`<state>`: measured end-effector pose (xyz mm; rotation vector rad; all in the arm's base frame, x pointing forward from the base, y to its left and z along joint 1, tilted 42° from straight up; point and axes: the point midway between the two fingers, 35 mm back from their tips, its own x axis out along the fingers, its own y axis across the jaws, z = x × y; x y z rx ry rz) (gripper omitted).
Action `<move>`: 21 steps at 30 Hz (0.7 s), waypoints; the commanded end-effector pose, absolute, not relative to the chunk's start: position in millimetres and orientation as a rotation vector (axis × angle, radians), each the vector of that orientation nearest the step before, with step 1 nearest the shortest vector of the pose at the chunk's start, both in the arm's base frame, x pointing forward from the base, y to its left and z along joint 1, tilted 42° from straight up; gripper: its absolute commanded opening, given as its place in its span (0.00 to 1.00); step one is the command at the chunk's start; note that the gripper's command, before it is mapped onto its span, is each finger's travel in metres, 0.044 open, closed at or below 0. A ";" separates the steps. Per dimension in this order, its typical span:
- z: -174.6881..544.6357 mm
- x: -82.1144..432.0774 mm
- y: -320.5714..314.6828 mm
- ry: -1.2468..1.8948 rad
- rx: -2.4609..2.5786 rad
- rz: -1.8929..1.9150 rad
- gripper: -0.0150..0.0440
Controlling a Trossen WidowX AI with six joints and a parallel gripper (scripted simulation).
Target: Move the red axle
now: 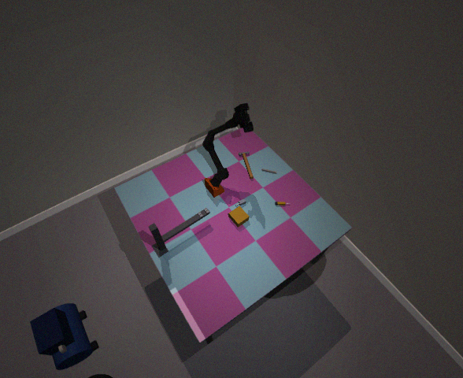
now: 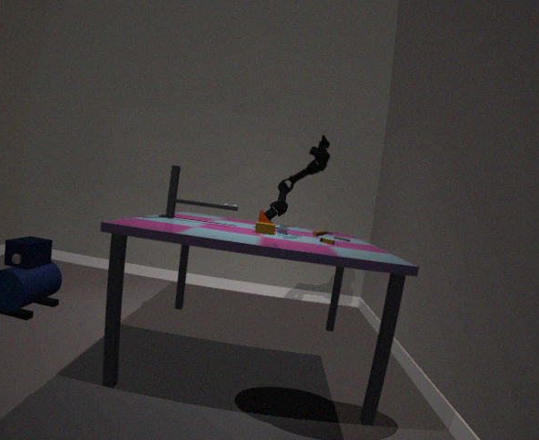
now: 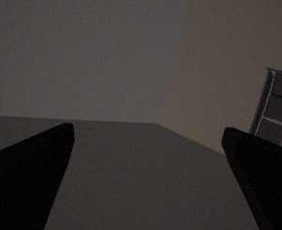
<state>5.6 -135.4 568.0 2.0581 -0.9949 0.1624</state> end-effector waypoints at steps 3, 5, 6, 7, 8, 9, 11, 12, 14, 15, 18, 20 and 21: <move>572.5 5.7 -139.5 -0.996 2.058 0.163 1.00; 575.4 5.9 -142.3 -0.996 2.059 0.163 1.00; 575.7 8.2 -140.4 -0.988 2.041 0.156 1.00; 576.2 12.7 -136.6 -0.972 2.006 0.142 1.00; 576.7 19.4 -131.1 -0.947 1.954 0.121 1.00; 577.1 28.9 -123.4 -0.914 1.887 0.096 1.00; 575.8 53.7 -104.4 -0.826 1.709 0.035 1.00; 573.7 68.1 -93.9 -0.773 1.604 0.001 1.00; 566.6 95.8 -75.0 -0.670 1.405 -0.055 1.00; 562.6 107.3 -67.4 -0.626 1.323 -0.075 1.00; 543.1 147.9 -44.5 -0.471 1.050 -0.139 1.00; 525.4 175.0 -29.7 -0.354 0.857 -0.161 1.00; 515.3 187.9 -22.9 -0.294 0.762 -0.168 1.00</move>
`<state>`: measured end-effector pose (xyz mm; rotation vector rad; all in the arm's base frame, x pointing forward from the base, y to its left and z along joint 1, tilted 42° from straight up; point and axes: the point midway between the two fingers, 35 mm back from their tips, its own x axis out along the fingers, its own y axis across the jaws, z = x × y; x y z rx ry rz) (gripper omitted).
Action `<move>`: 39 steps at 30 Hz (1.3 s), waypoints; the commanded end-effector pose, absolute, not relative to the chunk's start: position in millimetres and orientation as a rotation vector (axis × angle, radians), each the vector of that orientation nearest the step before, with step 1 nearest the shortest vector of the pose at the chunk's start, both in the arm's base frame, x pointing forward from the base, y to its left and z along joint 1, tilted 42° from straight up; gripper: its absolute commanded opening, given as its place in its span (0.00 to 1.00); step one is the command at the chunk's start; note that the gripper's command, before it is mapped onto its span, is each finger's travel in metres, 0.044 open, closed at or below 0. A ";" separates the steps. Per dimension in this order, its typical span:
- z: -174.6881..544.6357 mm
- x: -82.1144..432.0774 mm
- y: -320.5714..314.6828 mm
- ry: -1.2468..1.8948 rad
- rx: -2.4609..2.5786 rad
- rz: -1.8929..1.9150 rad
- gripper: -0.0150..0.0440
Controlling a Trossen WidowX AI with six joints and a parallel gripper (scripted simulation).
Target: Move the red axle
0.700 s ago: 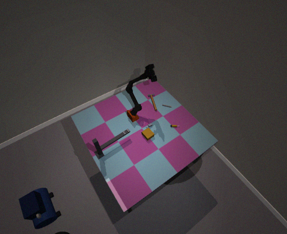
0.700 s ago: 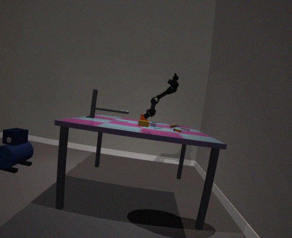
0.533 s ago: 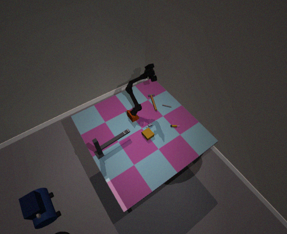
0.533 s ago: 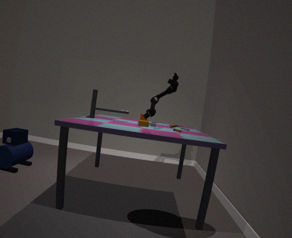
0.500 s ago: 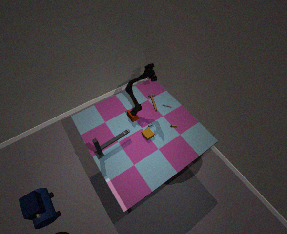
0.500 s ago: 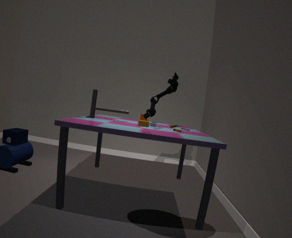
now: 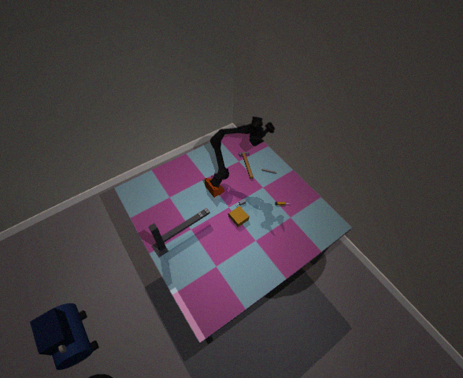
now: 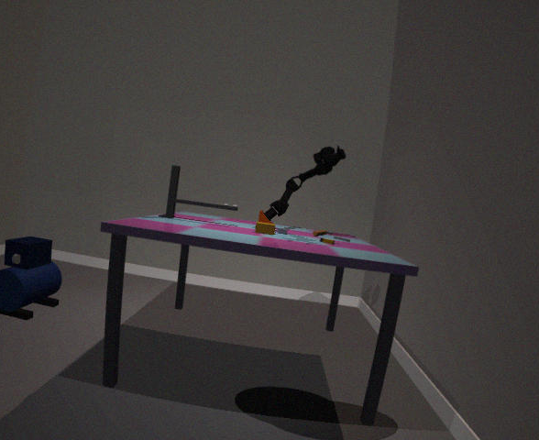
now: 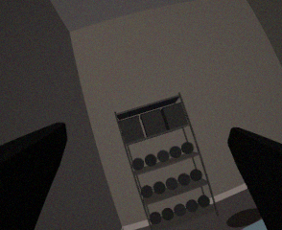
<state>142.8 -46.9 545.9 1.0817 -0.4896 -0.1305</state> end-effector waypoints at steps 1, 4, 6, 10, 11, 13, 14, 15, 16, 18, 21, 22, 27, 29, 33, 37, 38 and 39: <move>504.6 199.8 -18.0 -0.237 0.669 -0.177 1.00; 473.7 229.4 -3.8 -0.079 0.435 -0.168 1.00; 452.5 245.6 3.5 0.018 0.296 -0.149 1.00; 406.3 272.3 15.2 0.212 0.034 -0.082 1.00; 393.8 277.8 17.3 0.262 -0.026 -0.061 1.00; 368.2 287.6 22.2 0.350 -0.131 -0.006 1.00; 354.6 291.5 24.2 0.400 -0.192 0.027 1.00; 340.6 294.9 25.9 0.450 -0.253 0.065 1.00; 326.4 297.6 26.8 0.500 -0.311 0.102 1.00; 298.6 300.8 29.8 0.592 -0.419 0.195 1.00; 259.1 300.4 33.5 0.711 -0.554 0.353 1.00; 246.8 299.1 34.6 0.745 -0.591 0.410 1.00; 190.9 284.5 40.3 0.868 -0.724 0.728 1.00; 171.4 275.3 43.2 0.890 -0.752 0.872 1.00; 138.7 252.4 50.6 0.871 -0.754 1.177 1.00; 118.3 228.0 60.0 0.748 -0.677 1.457 1.00; 116.1 224.1 61.8 0.714 -0.658 1.499 1.00; 115.0 221.7 62.9 0.692 -0.645 1.524 1.00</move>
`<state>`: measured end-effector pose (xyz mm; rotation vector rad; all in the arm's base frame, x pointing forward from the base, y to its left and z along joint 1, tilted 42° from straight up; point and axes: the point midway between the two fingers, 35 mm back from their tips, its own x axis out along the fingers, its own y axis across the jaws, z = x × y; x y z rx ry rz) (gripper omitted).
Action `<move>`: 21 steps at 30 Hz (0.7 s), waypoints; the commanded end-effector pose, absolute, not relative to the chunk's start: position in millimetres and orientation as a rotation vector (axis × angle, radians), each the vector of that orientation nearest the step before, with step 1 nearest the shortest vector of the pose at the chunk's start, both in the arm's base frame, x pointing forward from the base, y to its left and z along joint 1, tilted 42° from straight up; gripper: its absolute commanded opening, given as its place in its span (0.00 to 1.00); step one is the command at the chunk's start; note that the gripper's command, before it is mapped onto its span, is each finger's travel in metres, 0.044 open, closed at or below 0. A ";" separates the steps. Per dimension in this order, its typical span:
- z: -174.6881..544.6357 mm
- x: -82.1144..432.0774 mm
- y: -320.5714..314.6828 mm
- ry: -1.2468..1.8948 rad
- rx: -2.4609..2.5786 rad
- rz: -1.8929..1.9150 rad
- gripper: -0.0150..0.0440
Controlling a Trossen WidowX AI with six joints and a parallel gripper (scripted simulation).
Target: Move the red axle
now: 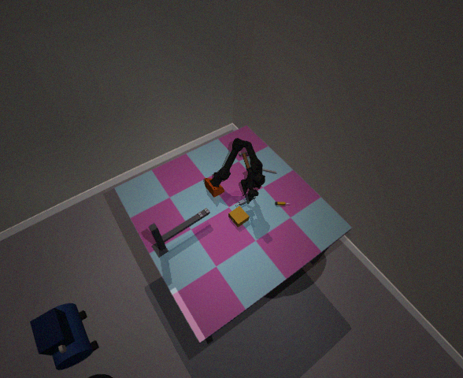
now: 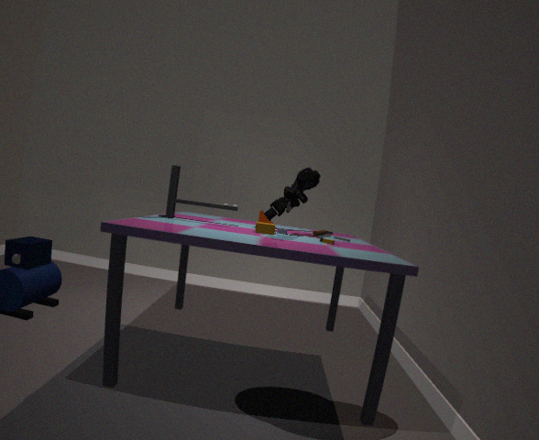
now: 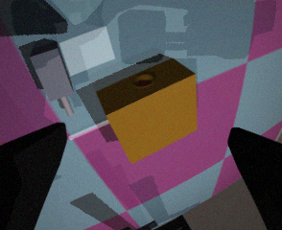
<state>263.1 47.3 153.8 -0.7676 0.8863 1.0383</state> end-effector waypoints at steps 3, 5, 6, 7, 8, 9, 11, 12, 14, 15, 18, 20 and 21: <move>114.6 221.0 63.3 0.684 -0.641 1.532 1.00; 114.6 221.0 63.3 0.684 -0.641 1.532 1.00; 114.6 221.0 63.3 0.684 -0.641 1.532 1.00; 114.6 221.0 63.3 0.684 -0.641 1.532 1.00; 114.6 221.0 63.3 0.684 -0.641 1.532 1.00; 114.6 221.0 63.3 0.684 -0.641 1.532 1.00; 114.6 221.0 63.3 0.684 -0.641 1.532 1.00; 114.6 221.0 63.3 0.684 -0.641 1.532 1.00; 114.6 221.0 63.3 0.684 -0.641 1.532 1.00; 113.1 221.0 64.5 0.684 -0.641 1.532 1.00; 101.5 220.4 75.0 0.684 -0.642 1.531 1.00; 90.6 218.9 85.2 0.682 -0.641 1.532 1.00; 88.9 218.6 86.8 0.682 -0.640 1.532 1.00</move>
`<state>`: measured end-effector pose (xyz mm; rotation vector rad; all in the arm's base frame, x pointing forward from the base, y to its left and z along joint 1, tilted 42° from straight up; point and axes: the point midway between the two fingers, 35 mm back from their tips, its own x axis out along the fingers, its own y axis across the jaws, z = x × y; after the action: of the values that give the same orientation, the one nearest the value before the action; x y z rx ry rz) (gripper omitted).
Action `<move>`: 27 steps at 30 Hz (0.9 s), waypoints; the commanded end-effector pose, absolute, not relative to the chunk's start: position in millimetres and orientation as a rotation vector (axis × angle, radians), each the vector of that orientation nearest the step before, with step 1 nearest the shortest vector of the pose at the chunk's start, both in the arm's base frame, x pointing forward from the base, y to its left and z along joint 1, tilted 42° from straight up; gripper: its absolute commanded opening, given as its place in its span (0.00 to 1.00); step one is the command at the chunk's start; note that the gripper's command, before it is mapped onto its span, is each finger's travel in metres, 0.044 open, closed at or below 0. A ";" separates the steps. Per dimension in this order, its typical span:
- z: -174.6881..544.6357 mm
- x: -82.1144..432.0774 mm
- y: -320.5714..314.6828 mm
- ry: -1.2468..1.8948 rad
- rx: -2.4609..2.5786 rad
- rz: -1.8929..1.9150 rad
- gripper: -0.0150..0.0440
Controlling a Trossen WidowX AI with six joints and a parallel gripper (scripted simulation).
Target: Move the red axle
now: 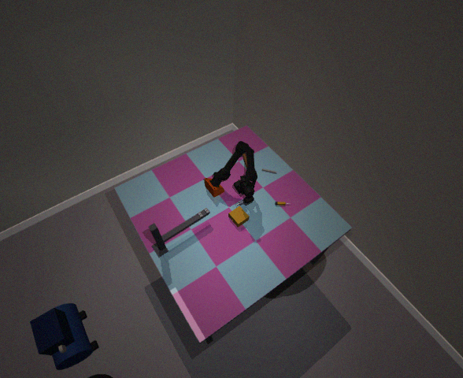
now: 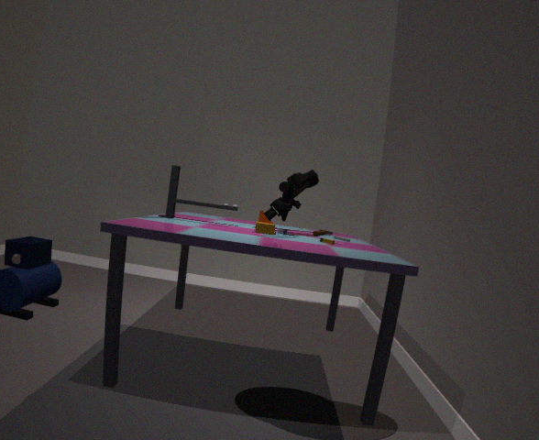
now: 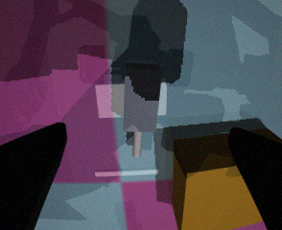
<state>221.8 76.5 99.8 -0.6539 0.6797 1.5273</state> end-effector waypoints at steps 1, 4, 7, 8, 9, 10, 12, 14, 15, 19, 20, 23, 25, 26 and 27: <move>88.9 218.6 86.8 0.682 -0.640 1.532 1.00; 86.6 218.4 88.8 0.682 -0.640 1.532 1.00; 78.8 217.7 96.0 0.681 -0.640 1.532 1.00; 77.9 217.5 96.9 0.681 -0.640 1.532 1.00; 77.9 217.5 96.9 0.681 -0.640 1.532 1.00; 77.6 217.5 97.0 0.681 -0.640 1.532 1.00; 76.7 217.5 97.9 0.681 -0.640 1.532 1.00; 74.9 217.5 99.4 0.682 -0.640 1.532 1.00; 73.8 217.5 100.4 0.682 -0.640 1.532 1.00; 68.9 217.3 104.6 0.682 -0.641 1.532 1.00; 67.7 217.3 105.7 0.682 -0.641 1.532 1.00; 64.1 217.0 109.0 0.682 -0.641 1.532 1.00; 61.8 216.8 111.1 0.681 -0.640 1.532 1.00; 60.6 216.6 112.2 0.681 -0.640 1.532 1.00; 59.5 216.5 113.3 0.681 -0.640 1.532 1.00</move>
<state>217.4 109.7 63.7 -0.6506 0.6770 1.5329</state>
